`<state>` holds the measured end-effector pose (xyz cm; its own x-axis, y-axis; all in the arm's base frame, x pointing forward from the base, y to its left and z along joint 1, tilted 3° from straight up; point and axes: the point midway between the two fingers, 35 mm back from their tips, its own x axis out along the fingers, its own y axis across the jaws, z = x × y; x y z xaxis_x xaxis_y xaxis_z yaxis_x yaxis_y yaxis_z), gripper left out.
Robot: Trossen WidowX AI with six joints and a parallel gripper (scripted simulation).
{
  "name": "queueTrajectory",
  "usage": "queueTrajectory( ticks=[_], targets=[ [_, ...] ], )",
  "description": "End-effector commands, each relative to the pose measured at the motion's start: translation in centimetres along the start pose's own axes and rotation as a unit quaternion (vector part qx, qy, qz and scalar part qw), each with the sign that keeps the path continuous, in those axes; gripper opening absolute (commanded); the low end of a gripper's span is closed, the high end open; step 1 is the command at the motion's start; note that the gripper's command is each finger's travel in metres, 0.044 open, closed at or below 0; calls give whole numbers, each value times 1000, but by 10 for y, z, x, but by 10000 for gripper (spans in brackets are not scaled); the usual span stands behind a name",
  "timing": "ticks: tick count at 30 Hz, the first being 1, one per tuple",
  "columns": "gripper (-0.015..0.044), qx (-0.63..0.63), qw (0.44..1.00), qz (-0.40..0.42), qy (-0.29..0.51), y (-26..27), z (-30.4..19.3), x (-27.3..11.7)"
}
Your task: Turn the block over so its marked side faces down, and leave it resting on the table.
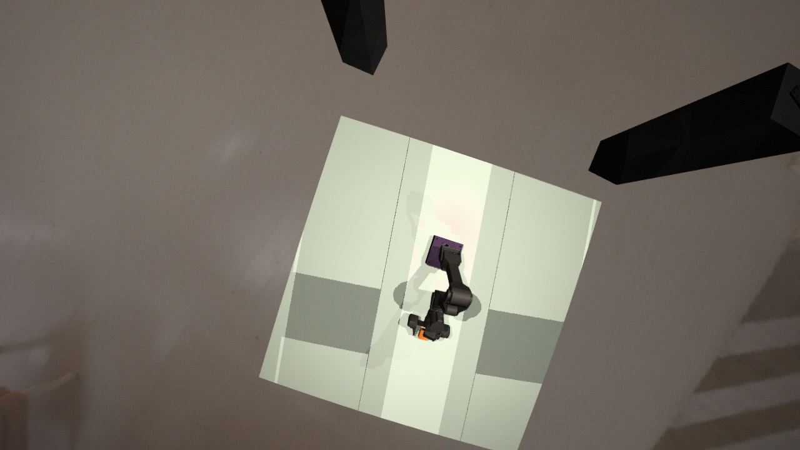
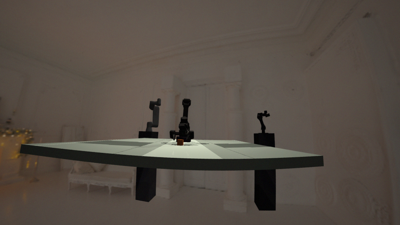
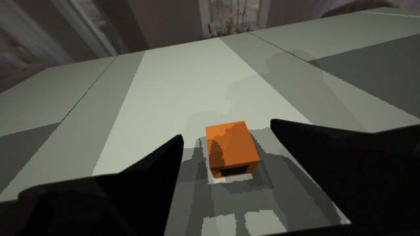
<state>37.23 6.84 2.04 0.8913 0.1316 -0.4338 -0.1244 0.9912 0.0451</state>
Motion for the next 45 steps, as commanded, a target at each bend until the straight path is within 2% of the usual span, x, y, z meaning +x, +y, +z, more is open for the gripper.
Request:
queueTrajectory(
  ticks=[1,20,26,31,34,39,45],
  targets=[
    [440,1,1000,-2,0,-1,0,0],
    [440,1,1000,-2,3,-1,0,1],
    [440,-1,995,-2,104,0,16,6],
    [440,0,980,-2,199,0,37,-17],
    [440,1,978,0,211,1,58,-30],
    [440,2,964,-1,264,0,53,-50],
    [440,2,964,-1,265,0,53,-51]
  ],
)
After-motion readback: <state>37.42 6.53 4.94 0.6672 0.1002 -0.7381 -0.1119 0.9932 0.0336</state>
